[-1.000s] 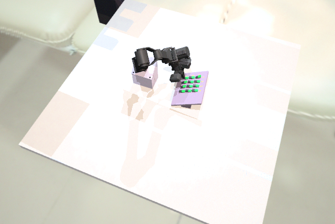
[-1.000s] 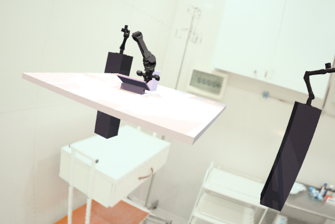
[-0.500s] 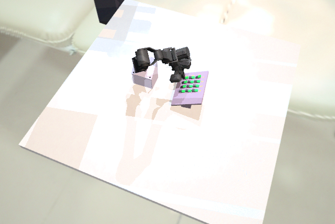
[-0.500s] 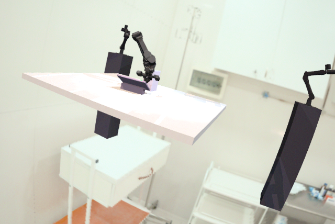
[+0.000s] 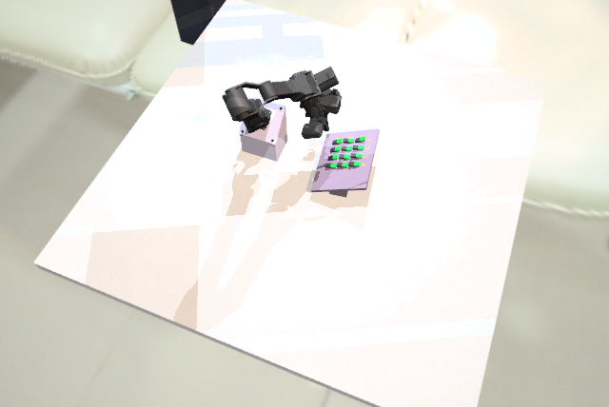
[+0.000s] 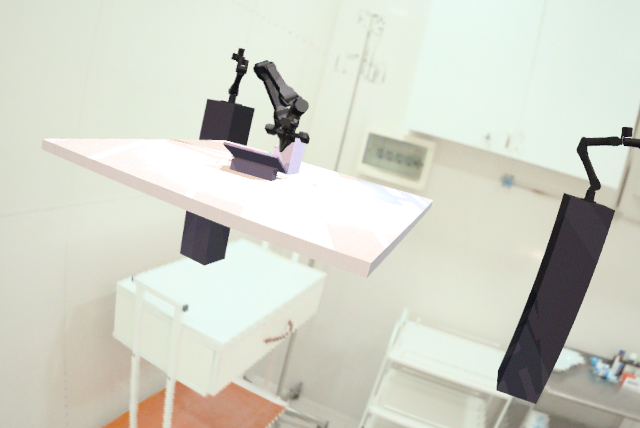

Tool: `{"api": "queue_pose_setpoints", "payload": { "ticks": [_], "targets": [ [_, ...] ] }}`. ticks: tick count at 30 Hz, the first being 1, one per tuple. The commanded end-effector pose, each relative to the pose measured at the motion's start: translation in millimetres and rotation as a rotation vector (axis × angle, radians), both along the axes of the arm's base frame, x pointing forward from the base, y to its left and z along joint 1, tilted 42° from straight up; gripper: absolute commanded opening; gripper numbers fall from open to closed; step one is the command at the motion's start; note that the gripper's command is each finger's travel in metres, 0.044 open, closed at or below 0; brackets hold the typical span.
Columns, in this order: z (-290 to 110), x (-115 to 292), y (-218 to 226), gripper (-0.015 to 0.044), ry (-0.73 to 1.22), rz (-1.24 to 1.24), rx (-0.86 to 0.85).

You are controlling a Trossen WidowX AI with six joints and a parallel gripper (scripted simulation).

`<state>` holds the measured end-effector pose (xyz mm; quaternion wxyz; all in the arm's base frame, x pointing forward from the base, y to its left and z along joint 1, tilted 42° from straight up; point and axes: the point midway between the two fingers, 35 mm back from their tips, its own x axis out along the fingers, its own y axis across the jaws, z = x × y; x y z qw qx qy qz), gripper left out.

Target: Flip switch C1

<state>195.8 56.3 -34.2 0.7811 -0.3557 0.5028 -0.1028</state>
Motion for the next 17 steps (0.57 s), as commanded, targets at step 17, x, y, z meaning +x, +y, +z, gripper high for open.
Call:
{"api": "queue_pose_setpoints", "payload": {
  "ticks": [17],
  "targets": [
    [59.6, 46.1, -4.2, 0.0, -0.008, -0.009, 0.006]
  ]
}}
